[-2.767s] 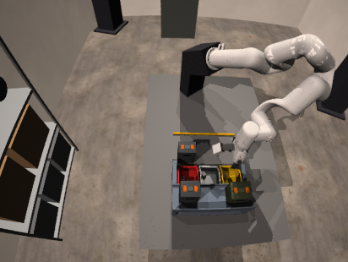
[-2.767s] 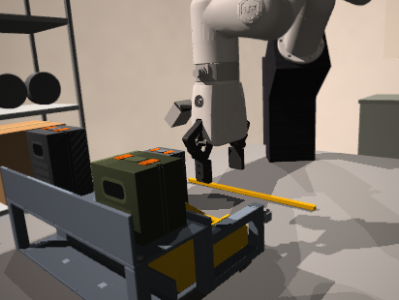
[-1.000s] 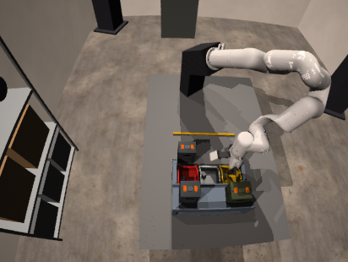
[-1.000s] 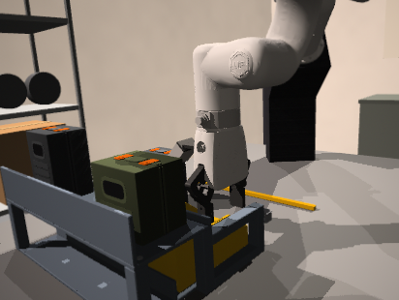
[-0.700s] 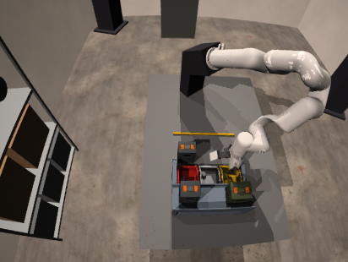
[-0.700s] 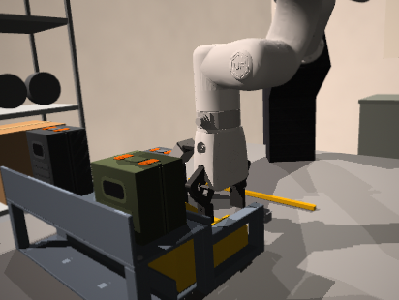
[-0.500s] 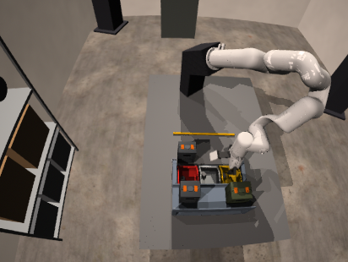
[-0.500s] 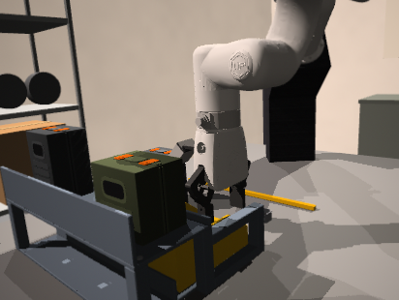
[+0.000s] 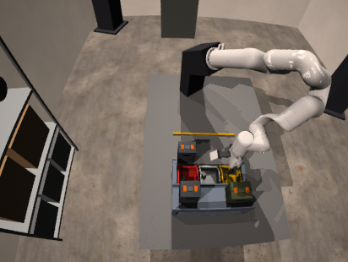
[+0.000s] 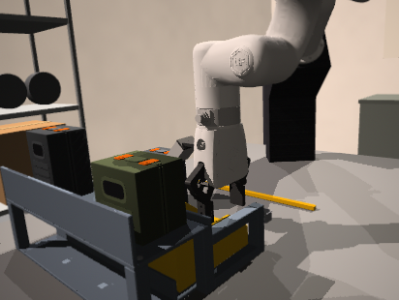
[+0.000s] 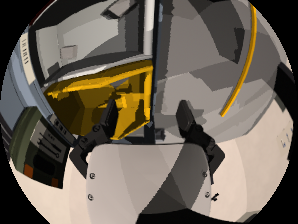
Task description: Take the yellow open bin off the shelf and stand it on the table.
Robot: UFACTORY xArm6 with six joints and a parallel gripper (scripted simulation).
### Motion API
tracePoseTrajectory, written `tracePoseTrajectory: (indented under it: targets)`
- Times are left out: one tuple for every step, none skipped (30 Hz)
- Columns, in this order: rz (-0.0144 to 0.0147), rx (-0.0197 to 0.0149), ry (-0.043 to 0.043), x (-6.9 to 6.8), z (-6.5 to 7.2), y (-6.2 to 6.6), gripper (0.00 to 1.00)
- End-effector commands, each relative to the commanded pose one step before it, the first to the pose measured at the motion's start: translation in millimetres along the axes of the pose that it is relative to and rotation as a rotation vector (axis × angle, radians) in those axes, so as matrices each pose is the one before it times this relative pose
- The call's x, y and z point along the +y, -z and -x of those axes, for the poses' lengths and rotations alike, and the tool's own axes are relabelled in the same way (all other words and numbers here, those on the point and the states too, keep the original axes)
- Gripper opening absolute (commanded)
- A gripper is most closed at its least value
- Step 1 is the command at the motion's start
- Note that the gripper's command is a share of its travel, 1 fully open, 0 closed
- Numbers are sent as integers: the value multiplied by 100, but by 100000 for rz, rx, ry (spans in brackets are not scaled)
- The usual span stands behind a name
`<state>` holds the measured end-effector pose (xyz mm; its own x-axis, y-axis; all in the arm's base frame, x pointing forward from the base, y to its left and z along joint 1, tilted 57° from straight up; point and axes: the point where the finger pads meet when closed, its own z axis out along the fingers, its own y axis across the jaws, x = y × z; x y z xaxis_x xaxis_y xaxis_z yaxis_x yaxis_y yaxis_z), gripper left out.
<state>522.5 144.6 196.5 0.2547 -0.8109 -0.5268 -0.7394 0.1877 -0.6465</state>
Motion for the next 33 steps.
tracePoseTrajectory:
  targets:
    - [-178, 32, 38, -87, 5, 64, 100]
    - [0, 0, 0, 0, 0, 0, 100]
    - [0, 0, 0, 0, 0, 0, 100]
    - [3, 0, -1, 2, -1, 49, 100]
    - [-1, 0, 1, 0, 0, 55, 100]
    - [-1, 0, 1, 0, 0, 55, 100]
    - [-1, 0, 1, 0, 0, 55, 100]
    - [-1, 0, 1, 0, 0, 55, 100]
    - [0, 0, 0, 0, 0, 0, 100]
    - [0, 0, 0, 0, 0, 0, 100]
    - [0, 0, 0, 0, 0, 0, 100]
    - [0, 0, 0, 0, 0, 0, 100]
    - [0, 0, 0, 0, 0, 0, 100]
    - [0, 0, 0, 0, 0, 0, 100]
    - [0, 0, 0, 0, 0, 0, 100]
    - [0, 0, 0, 0, 0, 0, 100]
    - [0, 0, 0, 0, 0, 0, 100]
    - [0, 0, 0, 0, 0, 0, 100]
    - [0, 0, 0, 0, 0, 0, 100]
    - [0, 0, 0, 0, 0, 0, 100]
    - [2, 0, -1, 1, 0, 24, 100]
    - [-1, 0, 0, 0, 0, 27, 100]
    - [-1, 0, 0, 0, 0, 27, 100]
    - [-1, 0, 0, 0, 0, 27, 100]
    - [-1, 0, 0, 0, 0, 27, 100]
    - [0, 0, 0, 0, 0, 0, 100]
    - [0, 0, 0, 0, 0, 0, 100]
    - [0, 0, 0, 0, 0, 0, 100]
    - [0, 0, 0, 0, 0, 0, 100]
    - [0, 0, 0, 0, 0, 0, 100]
    - [0, 0, 0, 0, 0, 0, 100]
    - [0, 0, 0, 0, 0, 0, 100]
    - [0, 0, 0, 0, 0, 0, 100]
